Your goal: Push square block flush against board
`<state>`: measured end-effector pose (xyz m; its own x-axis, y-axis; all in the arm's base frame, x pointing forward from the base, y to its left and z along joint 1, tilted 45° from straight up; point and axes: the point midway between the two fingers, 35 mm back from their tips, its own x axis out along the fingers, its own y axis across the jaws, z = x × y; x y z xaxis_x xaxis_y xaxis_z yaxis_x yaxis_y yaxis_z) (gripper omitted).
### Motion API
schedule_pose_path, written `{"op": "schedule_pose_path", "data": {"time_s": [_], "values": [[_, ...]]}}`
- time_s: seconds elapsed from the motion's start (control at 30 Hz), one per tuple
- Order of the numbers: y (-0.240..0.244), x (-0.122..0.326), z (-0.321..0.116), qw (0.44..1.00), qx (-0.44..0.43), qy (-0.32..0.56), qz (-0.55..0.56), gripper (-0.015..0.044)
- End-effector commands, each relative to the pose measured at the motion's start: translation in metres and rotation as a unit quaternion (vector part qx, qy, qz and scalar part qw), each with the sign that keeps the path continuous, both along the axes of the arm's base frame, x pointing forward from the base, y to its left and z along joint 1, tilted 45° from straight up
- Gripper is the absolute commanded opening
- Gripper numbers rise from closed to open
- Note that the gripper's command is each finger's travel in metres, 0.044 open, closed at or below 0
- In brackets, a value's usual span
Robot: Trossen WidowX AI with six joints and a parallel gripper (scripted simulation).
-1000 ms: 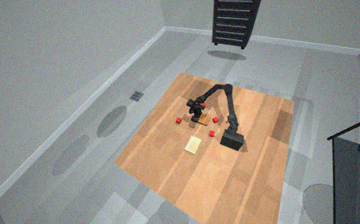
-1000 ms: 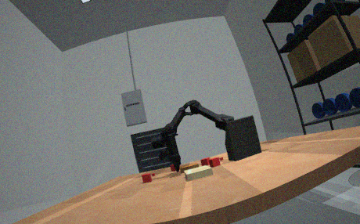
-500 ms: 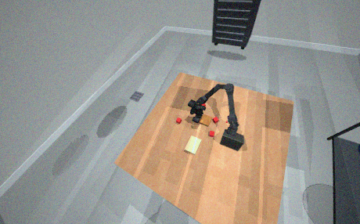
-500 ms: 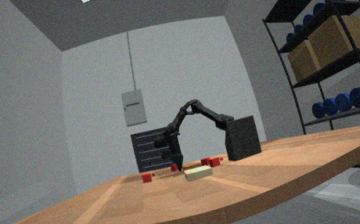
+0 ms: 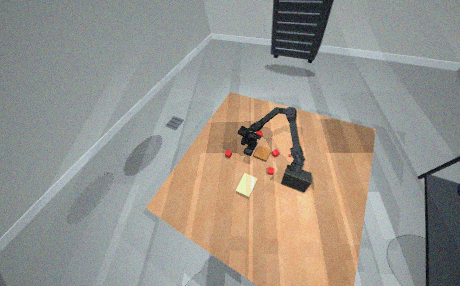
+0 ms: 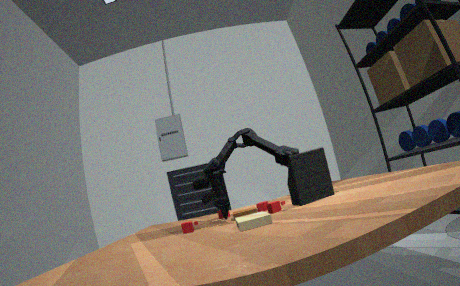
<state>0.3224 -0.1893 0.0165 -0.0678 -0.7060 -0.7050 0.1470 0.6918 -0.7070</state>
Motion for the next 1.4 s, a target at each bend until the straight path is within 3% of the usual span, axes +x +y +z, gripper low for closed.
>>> {"op": "schedule_pose_path", "data": {"time_s": [0.0,0.47,0.63,0.87,1.37], "values": [[-0.001,0.008,-0.001,1.0,0.001,0.001,0.0,0.0],[-0.004,0.028,0.0,1.0,0.001,0.0,0.0,0.0],[0.033,0.027,0.037,1.0,0.002,0.0,0.0,0.0],[0.034,0.027,0.04,1.0,0.002,-0.002,-0.002,0.0],[0.018,-0.007,0.061,0.969,-0.013,-0.173,-0.175,0.0]]}}
